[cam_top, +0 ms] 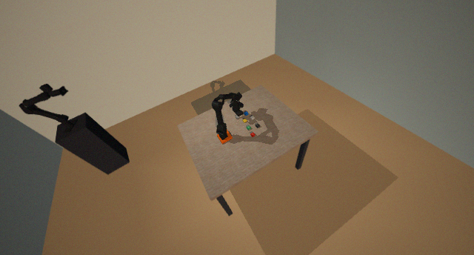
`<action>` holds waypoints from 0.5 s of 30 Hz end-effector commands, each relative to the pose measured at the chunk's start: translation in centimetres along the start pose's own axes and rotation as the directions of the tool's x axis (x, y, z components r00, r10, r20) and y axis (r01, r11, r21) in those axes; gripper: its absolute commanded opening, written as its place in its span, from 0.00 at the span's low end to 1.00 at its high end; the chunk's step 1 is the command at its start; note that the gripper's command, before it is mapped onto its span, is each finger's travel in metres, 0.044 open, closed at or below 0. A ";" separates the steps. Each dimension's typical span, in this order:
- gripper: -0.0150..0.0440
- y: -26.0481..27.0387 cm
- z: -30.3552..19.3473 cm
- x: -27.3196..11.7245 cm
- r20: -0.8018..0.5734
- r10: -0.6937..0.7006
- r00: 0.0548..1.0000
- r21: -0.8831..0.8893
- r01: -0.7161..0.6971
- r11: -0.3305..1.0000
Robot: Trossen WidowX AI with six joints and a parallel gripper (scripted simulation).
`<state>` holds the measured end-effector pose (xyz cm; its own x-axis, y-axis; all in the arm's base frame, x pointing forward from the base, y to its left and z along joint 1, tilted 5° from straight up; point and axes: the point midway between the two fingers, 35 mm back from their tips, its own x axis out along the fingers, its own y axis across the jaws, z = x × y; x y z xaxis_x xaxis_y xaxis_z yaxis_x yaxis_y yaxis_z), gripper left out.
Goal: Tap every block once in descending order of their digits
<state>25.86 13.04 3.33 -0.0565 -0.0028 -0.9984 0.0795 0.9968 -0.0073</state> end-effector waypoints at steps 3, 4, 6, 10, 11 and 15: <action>0.29 0.2 0.3 -3.7 -0.002 0.003 1.000 0.002 -0.003 1.000; 0.29 0.2 0.3 -5.1 -0.002 0.003 1.000 0.002 -0.003 1.000; 0.29 0.1 0.1 -7.6 -0.002 0.003 1.000 0.002 -0.003 1.000; 0.29 0.0 0.0 -8.5 -0.002 0.003 1.000 0.002 -0.003 1.000; 0.29 -0.2 0.1 -8.5 -0.001 0.003 1.000 0.002 -0.003 1.000; 0.29 -4.9 1.8 -8.5 0.001 -0.001 1.000 0.003 0.001 1.000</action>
<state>27.22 10.99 11.83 -0.0489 0.0038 -0.9988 0.0642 0.9979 0.0007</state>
